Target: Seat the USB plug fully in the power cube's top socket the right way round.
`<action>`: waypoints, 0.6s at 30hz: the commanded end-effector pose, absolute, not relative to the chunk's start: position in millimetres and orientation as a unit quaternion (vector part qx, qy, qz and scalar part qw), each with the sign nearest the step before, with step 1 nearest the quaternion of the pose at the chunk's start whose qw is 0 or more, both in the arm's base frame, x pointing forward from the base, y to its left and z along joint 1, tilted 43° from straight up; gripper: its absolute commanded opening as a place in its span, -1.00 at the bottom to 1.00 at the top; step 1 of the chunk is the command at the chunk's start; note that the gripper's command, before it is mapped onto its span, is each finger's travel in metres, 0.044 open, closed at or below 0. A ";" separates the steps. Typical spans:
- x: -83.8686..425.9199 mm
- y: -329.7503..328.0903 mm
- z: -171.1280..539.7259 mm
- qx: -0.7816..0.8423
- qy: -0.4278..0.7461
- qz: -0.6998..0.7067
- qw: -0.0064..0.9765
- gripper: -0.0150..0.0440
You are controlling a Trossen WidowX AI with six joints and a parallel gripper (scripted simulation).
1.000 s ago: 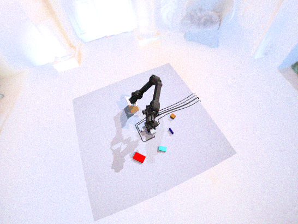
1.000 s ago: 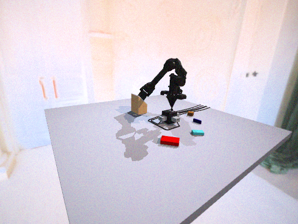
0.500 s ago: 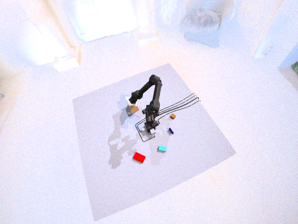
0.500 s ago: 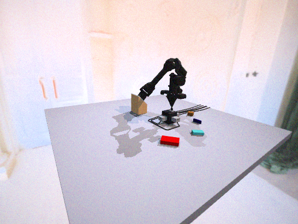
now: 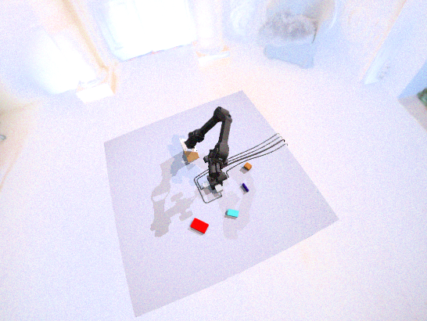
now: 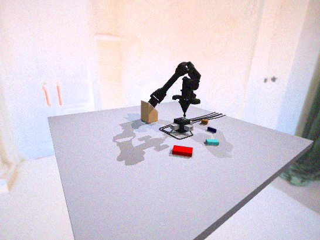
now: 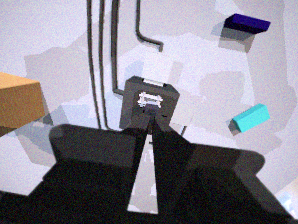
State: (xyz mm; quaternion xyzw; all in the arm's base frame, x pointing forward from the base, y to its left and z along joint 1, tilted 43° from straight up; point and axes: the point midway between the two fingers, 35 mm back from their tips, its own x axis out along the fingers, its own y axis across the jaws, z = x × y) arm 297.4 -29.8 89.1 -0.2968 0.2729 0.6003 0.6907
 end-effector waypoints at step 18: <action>296.1 -39.5 99.7 -0.300 0.272 0.601 0.689 -0.49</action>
